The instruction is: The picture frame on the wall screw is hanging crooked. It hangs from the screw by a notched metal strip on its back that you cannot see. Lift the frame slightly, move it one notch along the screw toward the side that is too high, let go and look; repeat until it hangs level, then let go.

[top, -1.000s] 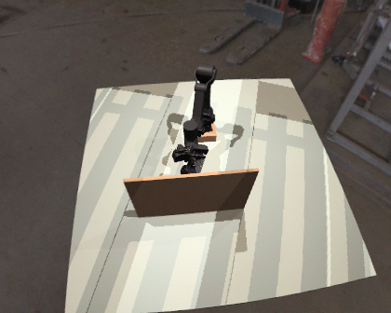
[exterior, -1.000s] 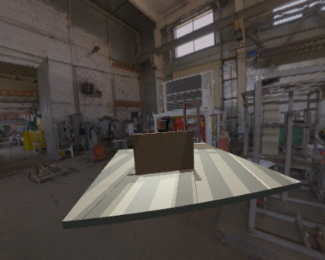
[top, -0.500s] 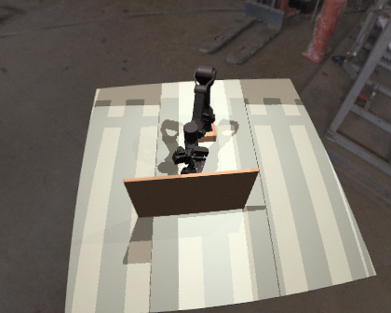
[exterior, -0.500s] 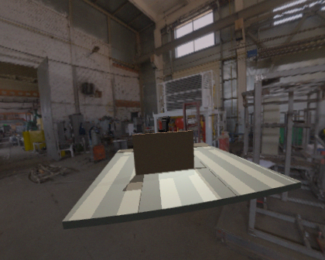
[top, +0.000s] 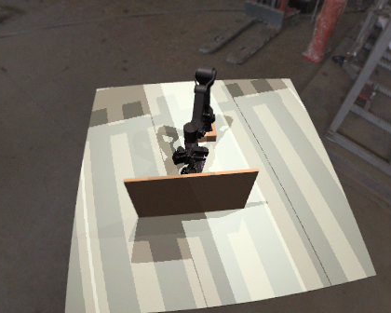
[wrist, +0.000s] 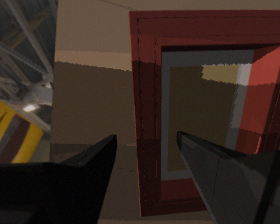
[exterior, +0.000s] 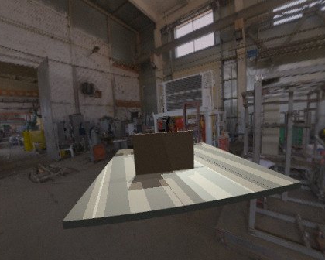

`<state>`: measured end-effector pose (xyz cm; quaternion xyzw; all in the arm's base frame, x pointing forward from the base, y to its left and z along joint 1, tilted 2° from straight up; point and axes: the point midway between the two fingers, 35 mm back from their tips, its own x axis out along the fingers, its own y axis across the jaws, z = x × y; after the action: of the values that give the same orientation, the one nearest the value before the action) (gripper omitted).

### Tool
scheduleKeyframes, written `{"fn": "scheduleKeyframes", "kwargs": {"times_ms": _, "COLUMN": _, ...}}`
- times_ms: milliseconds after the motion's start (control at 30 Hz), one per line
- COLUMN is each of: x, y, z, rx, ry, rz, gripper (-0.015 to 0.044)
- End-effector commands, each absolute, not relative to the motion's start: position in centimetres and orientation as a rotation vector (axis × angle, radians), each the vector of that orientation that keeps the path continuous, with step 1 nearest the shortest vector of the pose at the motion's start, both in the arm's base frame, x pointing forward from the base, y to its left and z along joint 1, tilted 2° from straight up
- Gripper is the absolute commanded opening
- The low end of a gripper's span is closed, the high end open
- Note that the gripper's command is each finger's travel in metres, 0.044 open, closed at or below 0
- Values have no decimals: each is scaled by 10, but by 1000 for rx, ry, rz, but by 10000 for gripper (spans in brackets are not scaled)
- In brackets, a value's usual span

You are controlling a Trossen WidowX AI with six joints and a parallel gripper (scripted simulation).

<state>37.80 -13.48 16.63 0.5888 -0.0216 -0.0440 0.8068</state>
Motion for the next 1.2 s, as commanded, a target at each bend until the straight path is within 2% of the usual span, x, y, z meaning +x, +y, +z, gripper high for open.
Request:
{"fn": "scheduleKeyframes", "kwargs": {"times_ms": 0, "x": 378, "y": -136, "z": 167, "rx": 1263, "ry": -53, "rz": -98, "gripper": 260}}
{"fn": "scheduleKeyframes", "kwargs": {"times_ms": 467, "x": 378, "y": -136, "z": 168, "rx": 1263, "ry": -53, "rz": -98, "gripper": 260}}
{"fn": "scheduleKeyframes", "kwargs": {"times_ms": 700, "x": 378, "y": -136, "z": 168, "rx": 1263, "ry": -53, "rz": -98, "gripper": 76}}
{"fn": "scheduleKeyframes", "kwargs": {"times_ms": 900, "x": 378, "y": -136, "z": 168, "rx": 1263, "ry": -53, "rz": -98, "gripper": 36}}
{"fn": "scheduleKeyframes", "kwargs": {"times_ms": 967, "x": 378, "y": -136, "z": 168, "rx": 1263, "ry": -53, "rz": -98, "gripper": 0}}
{"fn": "scheduleKeyframes", "kwargs": {"times_ms": 1167, "x": 378, "y": -136, "z": 168, "rx": 1263, "ry": -53, "rz": -98, "gripper": 0}}
